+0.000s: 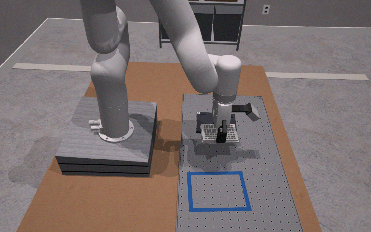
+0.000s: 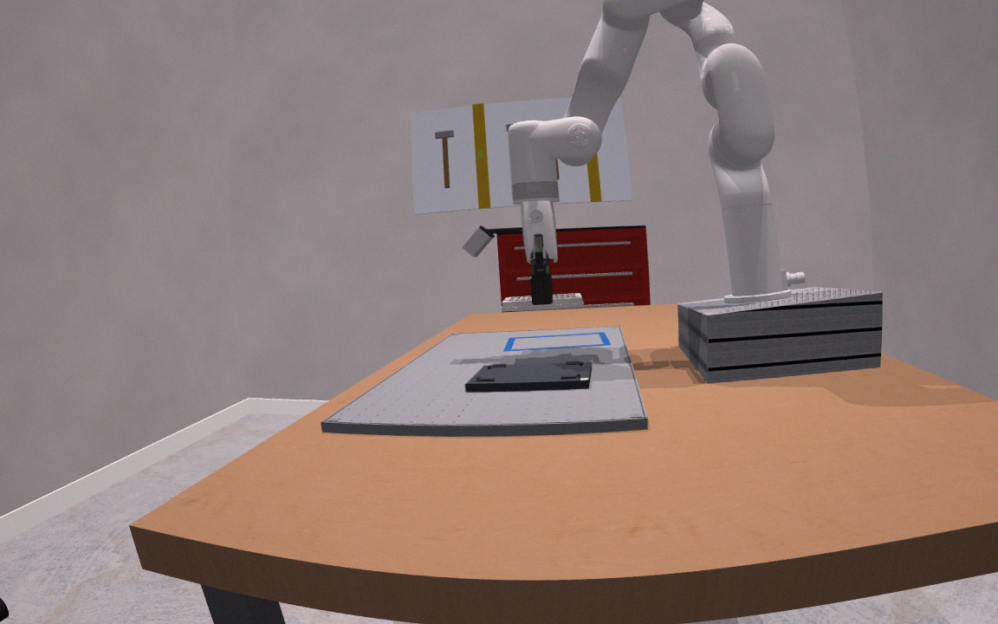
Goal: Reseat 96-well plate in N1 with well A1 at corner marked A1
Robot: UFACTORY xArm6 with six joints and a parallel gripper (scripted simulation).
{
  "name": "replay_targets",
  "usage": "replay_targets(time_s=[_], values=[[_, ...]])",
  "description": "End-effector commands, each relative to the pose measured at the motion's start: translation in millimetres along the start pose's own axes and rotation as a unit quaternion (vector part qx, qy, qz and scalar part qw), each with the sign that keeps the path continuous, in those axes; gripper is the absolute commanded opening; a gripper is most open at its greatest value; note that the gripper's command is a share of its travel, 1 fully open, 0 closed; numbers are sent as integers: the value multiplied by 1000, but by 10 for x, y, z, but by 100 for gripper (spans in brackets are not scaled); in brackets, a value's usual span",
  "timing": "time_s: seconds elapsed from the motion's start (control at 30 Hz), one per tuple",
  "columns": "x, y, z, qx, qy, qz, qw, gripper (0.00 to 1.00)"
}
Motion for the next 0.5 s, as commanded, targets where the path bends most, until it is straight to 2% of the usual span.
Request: replay_targets(time_s=[0.0,0.47], values=[[159,10,-4,2,-1,0,1000,0],[556,69,11,2,-1,0,1000,0]])
Point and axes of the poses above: the point where the finger pads meet when closed, its own z axis out along the fingers, its own x axis across the jaws, y = z × x, the point moved 10 cm from there along -z, back along the fingers, and after that the axes turned 2 degrees about -z, right-handed, at the moved point
